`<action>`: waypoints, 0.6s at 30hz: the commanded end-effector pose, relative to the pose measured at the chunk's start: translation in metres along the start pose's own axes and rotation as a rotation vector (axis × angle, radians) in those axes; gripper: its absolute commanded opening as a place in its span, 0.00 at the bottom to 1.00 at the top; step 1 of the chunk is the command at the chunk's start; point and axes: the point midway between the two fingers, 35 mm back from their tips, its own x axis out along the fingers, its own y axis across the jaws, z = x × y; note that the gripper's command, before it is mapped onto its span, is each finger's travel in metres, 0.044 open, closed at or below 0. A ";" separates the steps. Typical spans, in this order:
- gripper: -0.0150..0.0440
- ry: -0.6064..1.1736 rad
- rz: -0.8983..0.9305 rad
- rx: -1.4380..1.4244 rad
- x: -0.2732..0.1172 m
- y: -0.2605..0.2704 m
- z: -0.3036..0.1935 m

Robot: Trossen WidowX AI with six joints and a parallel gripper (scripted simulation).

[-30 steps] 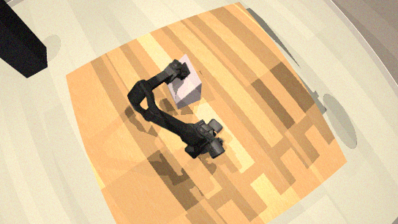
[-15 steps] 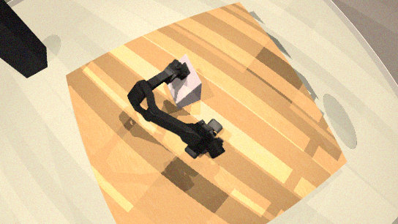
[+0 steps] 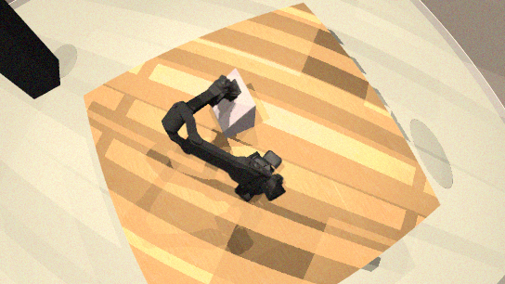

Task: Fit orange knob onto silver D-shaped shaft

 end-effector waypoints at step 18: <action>0.25 -0.001 -0.002 0.043 -0.004 -0.001 0.001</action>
